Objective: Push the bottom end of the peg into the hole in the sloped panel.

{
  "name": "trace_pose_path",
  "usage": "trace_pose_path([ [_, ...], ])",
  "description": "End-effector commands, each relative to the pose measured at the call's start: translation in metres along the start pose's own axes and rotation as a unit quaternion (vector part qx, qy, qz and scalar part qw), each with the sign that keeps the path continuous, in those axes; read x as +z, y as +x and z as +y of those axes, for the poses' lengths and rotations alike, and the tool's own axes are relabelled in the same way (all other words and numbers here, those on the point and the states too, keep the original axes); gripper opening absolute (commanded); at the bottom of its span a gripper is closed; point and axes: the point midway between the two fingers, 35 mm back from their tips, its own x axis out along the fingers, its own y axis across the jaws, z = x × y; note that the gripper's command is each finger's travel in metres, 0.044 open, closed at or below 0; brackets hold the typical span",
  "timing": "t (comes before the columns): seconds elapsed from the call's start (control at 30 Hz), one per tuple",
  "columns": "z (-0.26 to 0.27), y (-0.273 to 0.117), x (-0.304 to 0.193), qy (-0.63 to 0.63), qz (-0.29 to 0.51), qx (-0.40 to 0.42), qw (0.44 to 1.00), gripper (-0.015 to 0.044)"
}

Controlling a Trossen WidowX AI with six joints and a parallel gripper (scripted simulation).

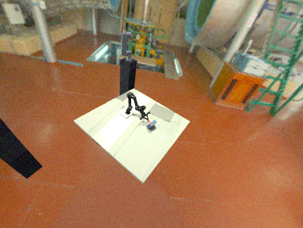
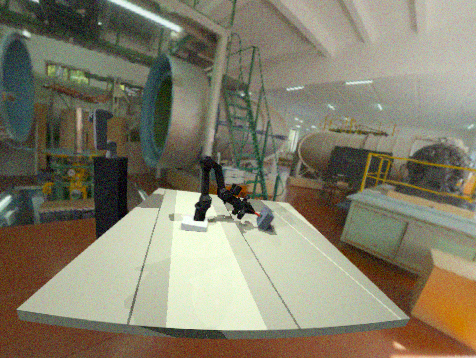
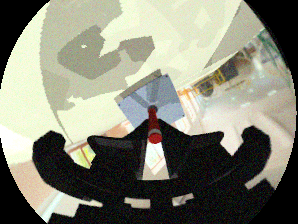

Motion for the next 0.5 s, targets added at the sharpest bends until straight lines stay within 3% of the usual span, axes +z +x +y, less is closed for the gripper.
trace_pose_path([
  [0.0,-0.0021,0.0052,-0.0018,0.000,0.002,-0.003,1.000,0.0000],
  [0.47,-0.0001,0.0012,-0.0001,0.000,0.000,0.000,1.000,0.0000],
])
